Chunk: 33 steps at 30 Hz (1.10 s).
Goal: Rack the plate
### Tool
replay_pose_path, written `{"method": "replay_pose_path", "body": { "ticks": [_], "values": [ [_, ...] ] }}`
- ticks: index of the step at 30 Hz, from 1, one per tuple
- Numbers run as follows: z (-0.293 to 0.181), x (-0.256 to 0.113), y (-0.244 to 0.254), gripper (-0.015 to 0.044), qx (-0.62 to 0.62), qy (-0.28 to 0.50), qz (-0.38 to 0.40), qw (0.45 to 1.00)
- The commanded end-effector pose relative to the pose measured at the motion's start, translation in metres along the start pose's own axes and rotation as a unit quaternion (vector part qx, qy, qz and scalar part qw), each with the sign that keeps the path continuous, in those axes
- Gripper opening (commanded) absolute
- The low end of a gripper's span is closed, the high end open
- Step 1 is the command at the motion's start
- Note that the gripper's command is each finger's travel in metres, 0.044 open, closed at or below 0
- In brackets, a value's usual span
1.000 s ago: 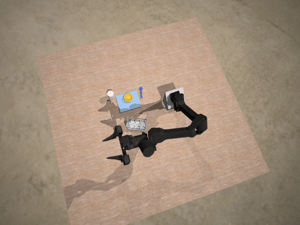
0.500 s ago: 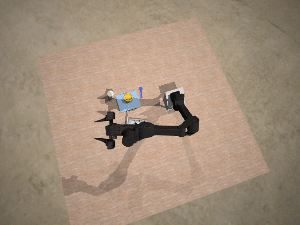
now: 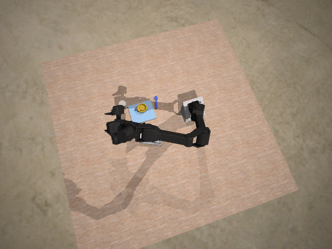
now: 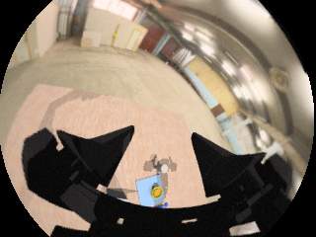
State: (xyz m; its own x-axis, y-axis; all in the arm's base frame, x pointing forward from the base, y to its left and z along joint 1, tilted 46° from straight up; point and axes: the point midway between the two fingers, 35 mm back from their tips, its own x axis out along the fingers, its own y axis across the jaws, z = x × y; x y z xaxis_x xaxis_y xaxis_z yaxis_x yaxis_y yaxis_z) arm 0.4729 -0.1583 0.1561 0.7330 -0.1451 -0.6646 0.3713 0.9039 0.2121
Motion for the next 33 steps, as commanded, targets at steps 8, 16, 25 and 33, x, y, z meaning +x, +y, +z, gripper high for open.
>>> {"method": "replay_pose_path", "body": {
  "ticks": [8, 16, 25, 33],
  "values": [
    [-0.07, 0.029, -0.057, 0.04, -0.058, 0.172, 0.014, 0.983],
    [-0.123, 0.03, -0.091, 0.04, -0.076, 0.289, 0.066, 0.952],
    [-0.175, 0.016, -0.115, 0.04, -0.068, 0.389, 0.163, 0.904],
    [-0.207, -0.005, -0.127, 0.04, -0.036, 0.437, 0.268, 0.858]
  ]
}}
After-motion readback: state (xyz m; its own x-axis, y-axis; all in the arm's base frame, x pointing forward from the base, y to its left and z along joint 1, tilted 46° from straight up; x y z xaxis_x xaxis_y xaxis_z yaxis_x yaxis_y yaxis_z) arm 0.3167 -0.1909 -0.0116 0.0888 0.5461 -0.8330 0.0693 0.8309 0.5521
